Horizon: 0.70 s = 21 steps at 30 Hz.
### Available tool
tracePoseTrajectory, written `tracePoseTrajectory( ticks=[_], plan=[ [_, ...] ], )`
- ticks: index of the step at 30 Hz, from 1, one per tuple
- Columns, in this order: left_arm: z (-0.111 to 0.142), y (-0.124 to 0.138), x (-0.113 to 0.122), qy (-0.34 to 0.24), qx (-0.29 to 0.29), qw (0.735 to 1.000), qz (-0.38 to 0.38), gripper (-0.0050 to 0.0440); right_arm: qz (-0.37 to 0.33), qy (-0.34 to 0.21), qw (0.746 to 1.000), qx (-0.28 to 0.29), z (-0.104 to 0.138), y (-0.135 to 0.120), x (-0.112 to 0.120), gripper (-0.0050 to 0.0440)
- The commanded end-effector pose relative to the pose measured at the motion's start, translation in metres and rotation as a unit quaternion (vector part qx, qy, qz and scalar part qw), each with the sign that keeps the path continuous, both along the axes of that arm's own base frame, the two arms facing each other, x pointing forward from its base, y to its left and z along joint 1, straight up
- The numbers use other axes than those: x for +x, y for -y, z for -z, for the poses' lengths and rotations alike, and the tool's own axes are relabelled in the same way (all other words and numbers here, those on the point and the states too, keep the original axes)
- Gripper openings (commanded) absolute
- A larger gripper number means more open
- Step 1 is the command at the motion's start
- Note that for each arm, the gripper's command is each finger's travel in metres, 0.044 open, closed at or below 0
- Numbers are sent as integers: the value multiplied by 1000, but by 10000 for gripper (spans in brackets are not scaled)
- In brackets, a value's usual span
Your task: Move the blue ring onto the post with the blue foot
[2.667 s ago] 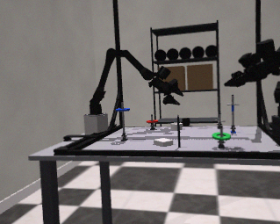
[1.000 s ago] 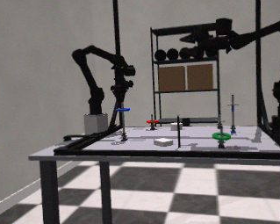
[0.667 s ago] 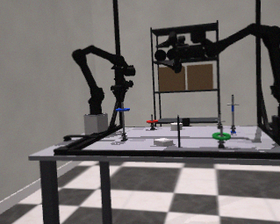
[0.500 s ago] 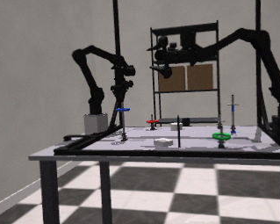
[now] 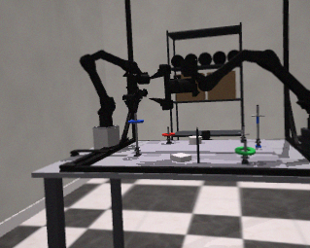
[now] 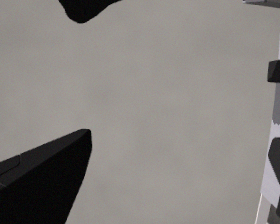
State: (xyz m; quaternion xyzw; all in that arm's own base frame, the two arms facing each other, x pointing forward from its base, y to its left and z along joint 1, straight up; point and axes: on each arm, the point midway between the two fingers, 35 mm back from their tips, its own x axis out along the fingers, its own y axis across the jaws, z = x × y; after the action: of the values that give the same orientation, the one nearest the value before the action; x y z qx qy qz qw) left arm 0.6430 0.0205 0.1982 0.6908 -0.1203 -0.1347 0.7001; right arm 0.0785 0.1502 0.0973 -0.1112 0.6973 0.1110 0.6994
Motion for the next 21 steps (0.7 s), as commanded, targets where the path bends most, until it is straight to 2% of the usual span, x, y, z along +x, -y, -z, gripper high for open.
tracePoseTrajectory(
  ticks=[1,3,6,9,21],
  plan=[
    [-8,1,1,11,5,1000,3,400,2,-1,1000,0,0,0,-1,400],
    [6,1,3,11,5,1000,3,400,2,-1,1000,0,0,0,-1,400],
    [66,0,4,11,5,1000,3,400,2,-1,1000,0,0,0,-1,400],
    [94,1,2,11,5,1000,3,400,2,-1,1000,0,0,0,-1,400],
    [103,2,5,11,5,1000,3,400,2,-1,1000,0,0,0,-1,400]
  ],
)
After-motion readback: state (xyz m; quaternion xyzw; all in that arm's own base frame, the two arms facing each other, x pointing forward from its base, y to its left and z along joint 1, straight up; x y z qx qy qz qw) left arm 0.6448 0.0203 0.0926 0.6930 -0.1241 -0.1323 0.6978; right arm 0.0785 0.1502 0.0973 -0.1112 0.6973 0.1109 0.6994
